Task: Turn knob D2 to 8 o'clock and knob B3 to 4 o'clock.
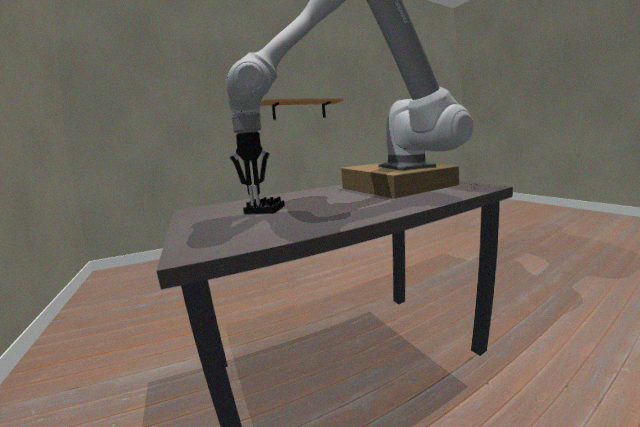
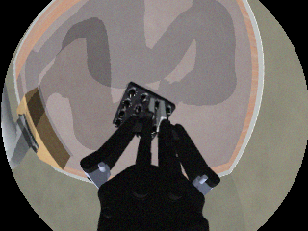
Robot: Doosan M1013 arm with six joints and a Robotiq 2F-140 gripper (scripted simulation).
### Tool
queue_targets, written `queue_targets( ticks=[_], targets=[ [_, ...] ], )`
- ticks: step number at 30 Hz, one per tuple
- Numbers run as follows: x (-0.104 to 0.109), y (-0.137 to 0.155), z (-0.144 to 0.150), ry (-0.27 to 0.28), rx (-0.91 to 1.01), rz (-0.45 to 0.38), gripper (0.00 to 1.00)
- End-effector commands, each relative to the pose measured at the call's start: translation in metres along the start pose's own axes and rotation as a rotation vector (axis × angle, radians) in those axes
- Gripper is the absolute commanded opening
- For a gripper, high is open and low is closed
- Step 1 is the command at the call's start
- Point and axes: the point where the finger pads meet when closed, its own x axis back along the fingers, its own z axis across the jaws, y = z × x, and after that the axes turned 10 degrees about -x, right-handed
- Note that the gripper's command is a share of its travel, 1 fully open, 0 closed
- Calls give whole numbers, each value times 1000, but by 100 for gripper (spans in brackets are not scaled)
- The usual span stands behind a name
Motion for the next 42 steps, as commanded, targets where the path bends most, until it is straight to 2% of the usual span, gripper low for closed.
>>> queue_targets(
  ticks=[1, 14, 42],
  targets=[
    [0, 0, 0, 0, 14, 0, 5],
    [0, 0, 0, 0, 151, 0, 5],
    [0, 0, 0, 0, 797, 0, 5]
  ],
)
